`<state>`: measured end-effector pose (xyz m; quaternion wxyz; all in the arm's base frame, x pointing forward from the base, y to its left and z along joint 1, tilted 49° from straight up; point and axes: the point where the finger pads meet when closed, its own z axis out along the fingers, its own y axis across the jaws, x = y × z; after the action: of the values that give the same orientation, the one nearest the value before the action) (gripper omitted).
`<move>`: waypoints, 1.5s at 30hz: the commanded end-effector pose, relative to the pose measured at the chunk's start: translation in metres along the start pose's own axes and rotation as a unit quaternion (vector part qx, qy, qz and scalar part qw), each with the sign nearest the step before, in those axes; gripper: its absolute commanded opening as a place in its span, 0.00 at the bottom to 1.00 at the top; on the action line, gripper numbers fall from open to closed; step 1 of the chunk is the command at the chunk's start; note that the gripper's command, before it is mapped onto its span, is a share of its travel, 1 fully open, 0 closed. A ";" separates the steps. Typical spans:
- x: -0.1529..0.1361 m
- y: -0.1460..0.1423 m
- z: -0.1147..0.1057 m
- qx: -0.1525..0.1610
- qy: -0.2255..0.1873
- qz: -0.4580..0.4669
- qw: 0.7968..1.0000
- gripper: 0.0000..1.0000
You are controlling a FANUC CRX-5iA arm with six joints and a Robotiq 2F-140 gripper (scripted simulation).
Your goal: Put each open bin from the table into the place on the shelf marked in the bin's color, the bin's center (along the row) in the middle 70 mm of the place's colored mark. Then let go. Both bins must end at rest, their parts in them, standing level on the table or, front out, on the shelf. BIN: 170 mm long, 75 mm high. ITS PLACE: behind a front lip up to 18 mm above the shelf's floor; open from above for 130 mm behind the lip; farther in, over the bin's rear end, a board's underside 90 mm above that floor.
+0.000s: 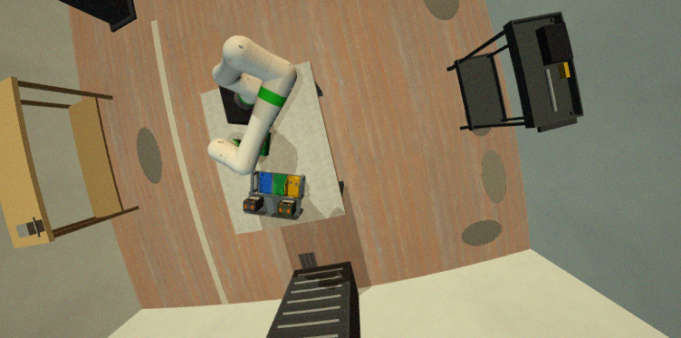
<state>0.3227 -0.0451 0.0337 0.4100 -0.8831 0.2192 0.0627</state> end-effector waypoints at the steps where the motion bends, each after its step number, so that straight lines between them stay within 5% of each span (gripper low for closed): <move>1: 0.000 0.000 0.001 0.000 0.000 0.000 1.000 0.15; 45: 0.001 0.002 0.061 0.000 0.001 0.000 1.000 0.15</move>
<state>0.3264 -0.0015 -0.0068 0.4096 -0.8833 0.2192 0.0624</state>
